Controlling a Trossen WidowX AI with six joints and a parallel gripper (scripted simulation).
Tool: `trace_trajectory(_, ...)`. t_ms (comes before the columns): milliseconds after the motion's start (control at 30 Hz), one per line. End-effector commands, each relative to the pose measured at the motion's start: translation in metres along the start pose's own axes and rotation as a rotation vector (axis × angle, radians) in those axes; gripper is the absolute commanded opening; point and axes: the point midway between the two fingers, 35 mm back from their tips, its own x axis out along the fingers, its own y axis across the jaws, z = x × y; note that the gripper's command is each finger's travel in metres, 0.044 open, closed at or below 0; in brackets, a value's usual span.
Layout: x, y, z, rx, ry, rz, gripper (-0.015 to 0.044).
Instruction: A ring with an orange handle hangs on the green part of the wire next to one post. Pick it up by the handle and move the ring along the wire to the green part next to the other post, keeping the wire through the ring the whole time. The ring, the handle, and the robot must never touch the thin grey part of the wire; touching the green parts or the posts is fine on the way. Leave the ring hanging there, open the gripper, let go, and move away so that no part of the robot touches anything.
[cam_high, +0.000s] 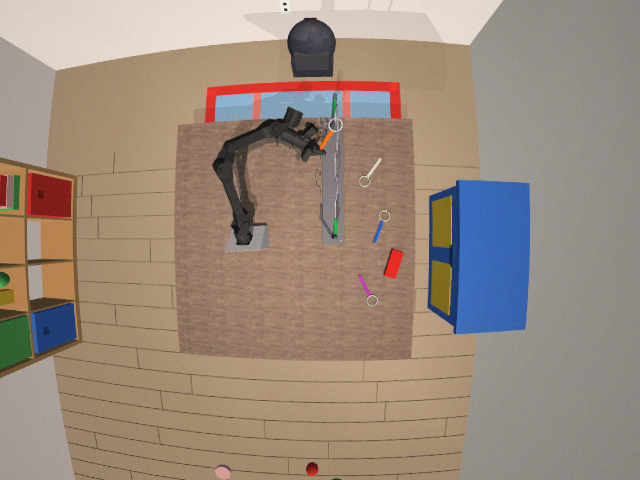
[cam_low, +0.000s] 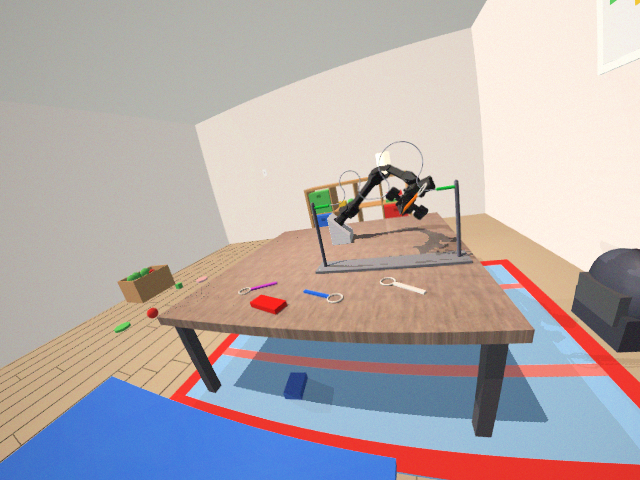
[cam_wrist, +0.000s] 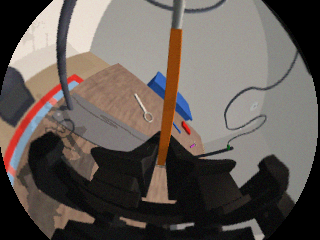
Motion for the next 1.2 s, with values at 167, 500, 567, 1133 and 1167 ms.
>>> trace_trajectory(167,-0.003,-0.034,0.003,-0.185,-0.005,-0.111,-0.0150)
trace_trajectory(500,-0.008,-0.064,0.012,-0.370,-0.006,-0.214,-0.0150)
trace_trajectory(567,-0.009,-0.069,0.014,-0.407,-0.006,-0.235,-0.0150)
trace_trajectory(1133,-0.021,-0.105,0.036,-0.665,-0.005,-0.377,-0.0150)
trace_trajectory(1167,-0.022,-0.106,0.037,-0.676,-0.005,-0.383,-0.0150)
